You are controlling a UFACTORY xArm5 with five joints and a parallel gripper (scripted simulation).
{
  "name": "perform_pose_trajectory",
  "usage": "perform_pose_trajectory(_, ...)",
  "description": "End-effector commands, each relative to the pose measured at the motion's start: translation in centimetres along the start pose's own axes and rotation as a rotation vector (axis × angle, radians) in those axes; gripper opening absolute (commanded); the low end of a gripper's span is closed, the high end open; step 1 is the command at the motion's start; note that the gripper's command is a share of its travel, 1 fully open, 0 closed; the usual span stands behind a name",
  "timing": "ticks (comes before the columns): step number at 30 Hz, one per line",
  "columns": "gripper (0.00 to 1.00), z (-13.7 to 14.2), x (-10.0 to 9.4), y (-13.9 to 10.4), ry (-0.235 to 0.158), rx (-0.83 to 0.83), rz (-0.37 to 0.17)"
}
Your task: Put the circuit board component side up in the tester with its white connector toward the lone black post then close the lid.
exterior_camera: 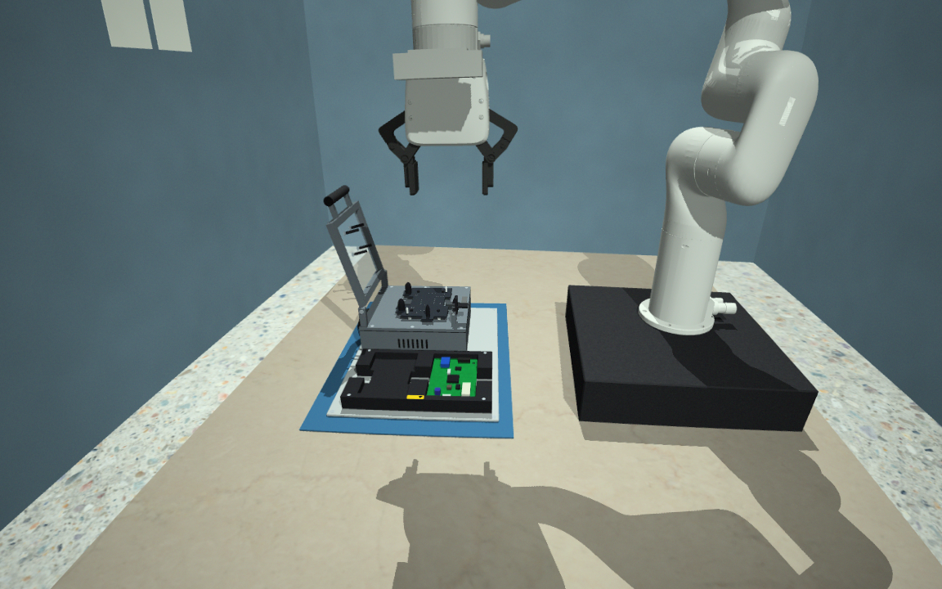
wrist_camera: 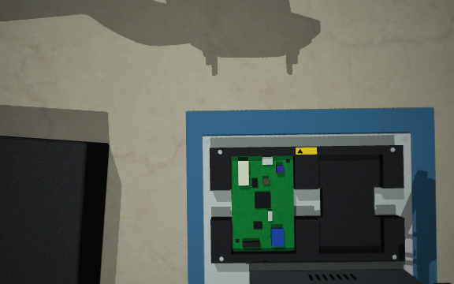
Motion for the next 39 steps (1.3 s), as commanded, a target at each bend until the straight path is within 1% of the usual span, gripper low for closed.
perform_pose_trajectory(1, 1.0, 0.07, -0.15, 0.01, -0.004, 0.0, 0.0)
perform_pose_trajectory(16, 1.0, 0.07, -0.15, 0.01, -0.004, 0.002, 0.0)
perform_pose_trajectory(23, 1.0, 0.07, -0.15, 0.01, -0.004, 0.037, 0.0)
perform_pose_trajectory(31, 1.0, 0.07, -0.15, 0.01, -0.004, 0.164, 0.001)
perform_pose_trajectory(33, 1.0, 0.07, -0.15, 0.01, -0.004, 0.164, 0.001)
perform_pose_trajectory(39, 1.0, 0.07, -0.15, 0.01, -0.004, 0.332, 0.001)
Point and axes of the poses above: the point where the finger pads meet when closed, its own x axis out along the fingers, its own z axis across the jaws, y = z × x, the point moved 5 cm from there along -x, back along the fingers, and after that the axes turned 12 degrees about -x, right-handed, at the moved point
